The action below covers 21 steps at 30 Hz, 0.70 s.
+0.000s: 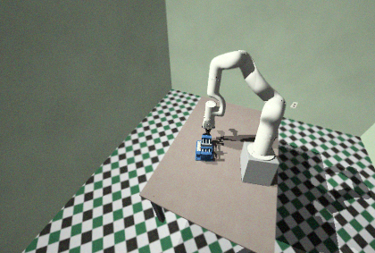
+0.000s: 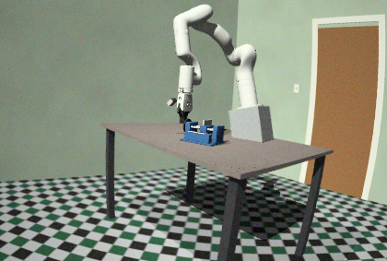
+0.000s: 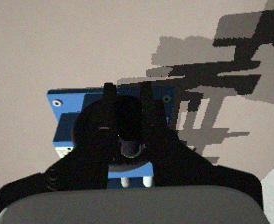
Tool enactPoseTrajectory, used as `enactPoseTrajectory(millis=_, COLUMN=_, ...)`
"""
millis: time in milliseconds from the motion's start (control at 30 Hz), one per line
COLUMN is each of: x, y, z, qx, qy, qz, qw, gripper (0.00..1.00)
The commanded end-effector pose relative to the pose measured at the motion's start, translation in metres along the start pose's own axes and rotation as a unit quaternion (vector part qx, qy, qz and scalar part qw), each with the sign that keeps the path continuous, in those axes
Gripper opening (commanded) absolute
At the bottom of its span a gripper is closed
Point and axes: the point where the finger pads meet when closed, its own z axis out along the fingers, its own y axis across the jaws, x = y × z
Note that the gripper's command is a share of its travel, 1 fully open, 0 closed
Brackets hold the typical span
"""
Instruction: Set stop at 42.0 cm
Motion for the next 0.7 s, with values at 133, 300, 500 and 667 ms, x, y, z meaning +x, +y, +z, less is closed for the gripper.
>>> enactPoseTrajectory(millis=133, x=0.0, y=-0.005, z=-0.001, qx=0.0, qy=0.0, qz=0.0, qw=1.0, gripper=0.06)
enactPoseTrajectory(millis=300, x=0.0, y=-0.009, z=-0.002, qx=0.0, qy=0.0, qz=0.0, qw=1.0, gripper=0.06)
enactPoseTrajectory(millis=500, x=0.0, y=-0.012, z=-0.002, qx=0.0, qy=0.0, qz=0.0, qw=1.0, gripper=0.06)
enactPoseTrajectory(millis=667, x=0.0, y=-0.017, z=-0.001, qx=0.0, qy=0.0, qz=0.0, qw=1.0, gripper=0.06)
